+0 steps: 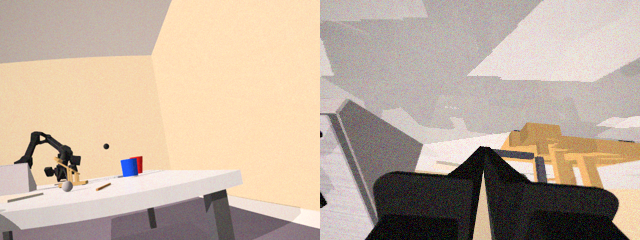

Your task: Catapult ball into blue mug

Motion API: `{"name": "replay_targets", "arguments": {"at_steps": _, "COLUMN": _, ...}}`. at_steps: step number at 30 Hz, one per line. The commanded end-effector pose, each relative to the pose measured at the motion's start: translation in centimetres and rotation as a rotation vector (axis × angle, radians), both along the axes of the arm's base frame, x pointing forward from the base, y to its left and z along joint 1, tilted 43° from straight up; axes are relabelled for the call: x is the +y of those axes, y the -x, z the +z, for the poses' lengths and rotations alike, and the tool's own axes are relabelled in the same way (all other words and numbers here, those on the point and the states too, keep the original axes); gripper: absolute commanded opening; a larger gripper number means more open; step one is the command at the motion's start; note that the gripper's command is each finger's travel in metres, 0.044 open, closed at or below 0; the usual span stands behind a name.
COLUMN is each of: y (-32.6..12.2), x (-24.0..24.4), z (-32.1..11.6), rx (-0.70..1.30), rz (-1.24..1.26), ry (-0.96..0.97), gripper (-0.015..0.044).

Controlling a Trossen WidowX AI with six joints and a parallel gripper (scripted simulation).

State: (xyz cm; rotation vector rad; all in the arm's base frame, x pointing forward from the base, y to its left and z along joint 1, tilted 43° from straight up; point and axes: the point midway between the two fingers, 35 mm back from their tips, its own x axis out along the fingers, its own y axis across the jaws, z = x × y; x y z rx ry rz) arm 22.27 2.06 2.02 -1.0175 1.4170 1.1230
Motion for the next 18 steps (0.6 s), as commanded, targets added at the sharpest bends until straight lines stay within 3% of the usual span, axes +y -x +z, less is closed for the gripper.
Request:
{"name": "replay_targets", "arguments": {"at_steps": 1, "y": -1.2, "x": -1.5, "z": 5.0, "rx": -0.04, "rz": -0.004, "ry": -0.001, "gripper": 0.0}}
{"name": "replay_targets", "arguments": {"at_steps": 4, "y": -0.5, "x": -3.0, "z": 9.9, "rx": -0.045, "rz": -0.003, "ry": 0.002, "gripper": 0.0}}
{"name": "replay_targets", "arguments": {"at_steps": 7, "y": -0.2, "x": -3.4, "z": 11.1, "rx": -0.046, "rz": -0.003, "ry": 0.003, "gripper": 0.0}}
{"name": "replay_targets", "arguments": {"at_steps": 8, "y": -1.0, "x": -3.0, "z": 9.7, "rx": -0.06, "rz": -0.017, "ry": -0.001, "gripper": 0.0026}}
{"name": "replay_targets", "arguments": {"at_steps": 18, "y": -6.0, "x": -4.1, "z": 10.5, "rx": -0.114, "rz": -0.32, "ry": -0.1, "gripper": 0.0289}}
